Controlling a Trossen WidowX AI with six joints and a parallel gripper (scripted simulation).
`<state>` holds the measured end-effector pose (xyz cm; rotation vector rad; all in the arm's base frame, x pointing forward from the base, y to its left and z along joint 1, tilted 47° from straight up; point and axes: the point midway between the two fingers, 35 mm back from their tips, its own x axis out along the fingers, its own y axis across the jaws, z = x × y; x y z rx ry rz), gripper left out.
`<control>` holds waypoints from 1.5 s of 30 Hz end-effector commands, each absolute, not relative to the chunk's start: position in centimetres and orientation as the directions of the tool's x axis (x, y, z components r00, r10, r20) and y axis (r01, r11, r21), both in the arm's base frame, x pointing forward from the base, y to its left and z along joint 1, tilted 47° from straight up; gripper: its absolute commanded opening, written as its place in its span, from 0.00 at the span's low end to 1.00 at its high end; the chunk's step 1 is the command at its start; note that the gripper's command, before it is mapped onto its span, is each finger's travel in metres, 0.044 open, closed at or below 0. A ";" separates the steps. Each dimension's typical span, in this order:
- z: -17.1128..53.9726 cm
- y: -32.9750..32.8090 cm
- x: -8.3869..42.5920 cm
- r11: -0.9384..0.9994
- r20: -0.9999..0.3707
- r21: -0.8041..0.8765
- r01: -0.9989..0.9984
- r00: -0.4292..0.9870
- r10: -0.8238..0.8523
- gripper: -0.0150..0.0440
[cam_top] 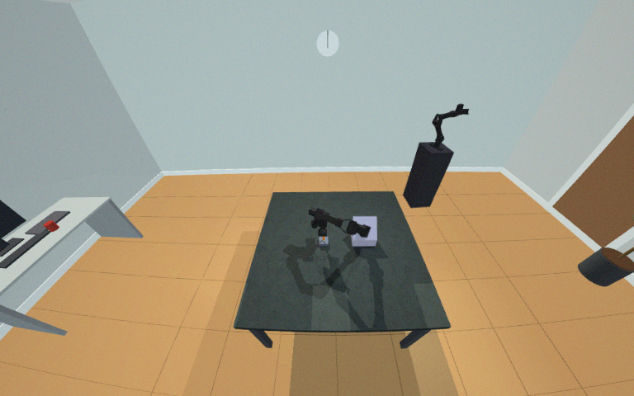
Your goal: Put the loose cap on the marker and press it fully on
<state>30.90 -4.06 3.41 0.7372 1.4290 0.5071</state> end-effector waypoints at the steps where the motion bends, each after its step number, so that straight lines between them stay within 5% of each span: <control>1: 2.8 -3.4 30.8 0.683 -0.694 0.720 0.121 0.091 0.715 0.25; 45: -2.0 1.2 32.0 0.681 -0.691 0.723 0.120 0.091 0.717 0.25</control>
